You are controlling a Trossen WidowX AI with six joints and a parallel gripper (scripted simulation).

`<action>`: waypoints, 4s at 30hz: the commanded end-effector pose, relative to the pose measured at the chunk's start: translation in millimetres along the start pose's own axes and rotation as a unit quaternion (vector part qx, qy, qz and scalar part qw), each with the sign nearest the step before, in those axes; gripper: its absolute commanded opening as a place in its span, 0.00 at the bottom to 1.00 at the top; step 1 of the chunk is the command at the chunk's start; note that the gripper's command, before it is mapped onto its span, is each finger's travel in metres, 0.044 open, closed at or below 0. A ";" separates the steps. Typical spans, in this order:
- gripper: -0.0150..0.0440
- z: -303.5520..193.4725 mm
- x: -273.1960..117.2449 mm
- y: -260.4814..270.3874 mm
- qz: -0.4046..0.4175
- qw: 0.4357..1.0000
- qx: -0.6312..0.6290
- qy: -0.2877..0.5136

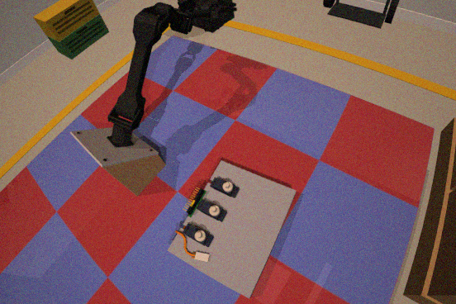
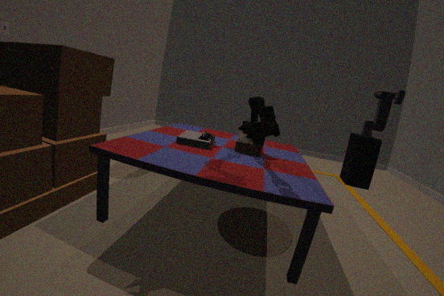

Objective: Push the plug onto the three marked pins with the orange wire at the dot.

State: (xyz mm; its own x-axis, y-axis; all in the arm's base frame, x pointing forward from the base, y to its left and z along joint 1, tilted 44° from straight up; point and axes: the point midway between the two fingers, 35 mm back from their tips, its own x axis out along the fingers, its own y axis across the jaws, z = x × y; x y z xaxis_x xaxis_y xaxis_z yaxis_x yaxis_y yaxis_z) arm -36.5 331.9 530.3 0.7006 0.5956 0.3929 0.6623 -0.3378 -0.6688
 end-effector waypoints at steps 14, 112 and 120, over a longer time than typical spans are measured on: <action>0.45 -22.0 41.8 36.7 0.011 0.972 -0.227 0.058; 0.45 -163.6 84.9 353.1 0.147 -0.035 -0.977 -0.151; 0.45 -175.5 67.0 383.1 0.126 -0.138 -0.962 -0.201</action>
State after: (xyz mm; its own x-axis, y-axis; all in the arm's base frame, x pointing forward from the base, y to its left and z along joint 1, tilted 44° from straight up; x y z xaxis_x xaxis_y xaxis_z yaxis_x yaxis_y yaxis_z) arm 308.8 126.0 418.5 0.9252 0.2030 0.3206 -0.3734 0.6382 0.6733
